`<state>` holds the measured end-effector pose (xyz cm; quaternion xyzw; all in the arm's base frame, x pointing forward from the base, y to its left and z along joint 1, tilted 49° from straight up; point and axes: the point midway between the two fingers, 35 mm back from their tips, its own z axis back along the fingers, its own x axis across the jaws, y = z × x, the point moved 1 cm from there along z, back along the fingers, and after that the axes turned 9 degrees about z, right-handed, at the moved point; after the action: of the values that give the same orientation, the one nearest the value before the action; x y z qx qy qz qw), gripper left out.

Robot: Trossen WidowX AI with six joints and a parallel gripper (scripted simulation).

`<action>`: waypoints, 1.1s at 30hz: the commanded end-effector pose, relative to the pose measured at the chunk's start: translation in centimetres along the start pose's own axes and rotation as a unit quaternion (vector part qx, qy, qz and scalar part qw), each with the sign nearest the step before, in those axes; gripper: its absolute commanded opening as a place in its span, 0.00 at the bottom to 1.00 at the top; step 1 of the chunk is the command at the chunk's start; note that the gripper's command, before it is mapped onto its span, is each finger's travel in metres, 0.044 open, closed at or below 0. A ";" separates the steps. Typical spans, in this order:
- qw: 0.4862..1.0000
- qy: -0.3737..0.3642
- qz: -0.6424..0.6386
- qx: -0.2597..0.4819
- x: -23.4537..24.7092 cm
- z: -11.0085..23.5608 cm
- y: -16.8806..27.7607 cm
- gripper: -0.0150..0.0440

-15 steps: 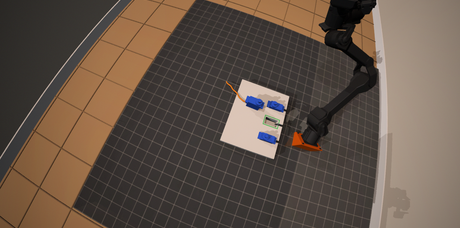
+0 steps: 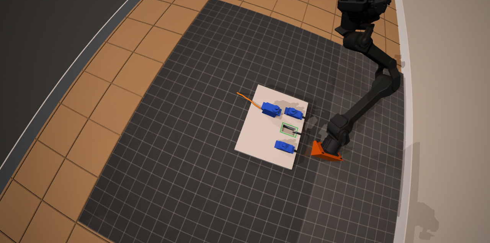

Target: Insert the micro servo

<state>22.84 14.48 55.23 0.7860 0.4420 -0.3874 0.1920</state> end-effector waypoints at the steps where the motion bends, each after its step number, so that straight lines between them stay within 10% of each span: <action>1: 0.999 -0.033 0.002 0.040 2.3 -0.7 2.2 1.00; 33: 0.907 -0.333 0.084 0.246 17.4 2.1 12.8 1.00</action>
<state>36.95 15.77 41.64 0.6894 0.2078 -0.6771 0.1521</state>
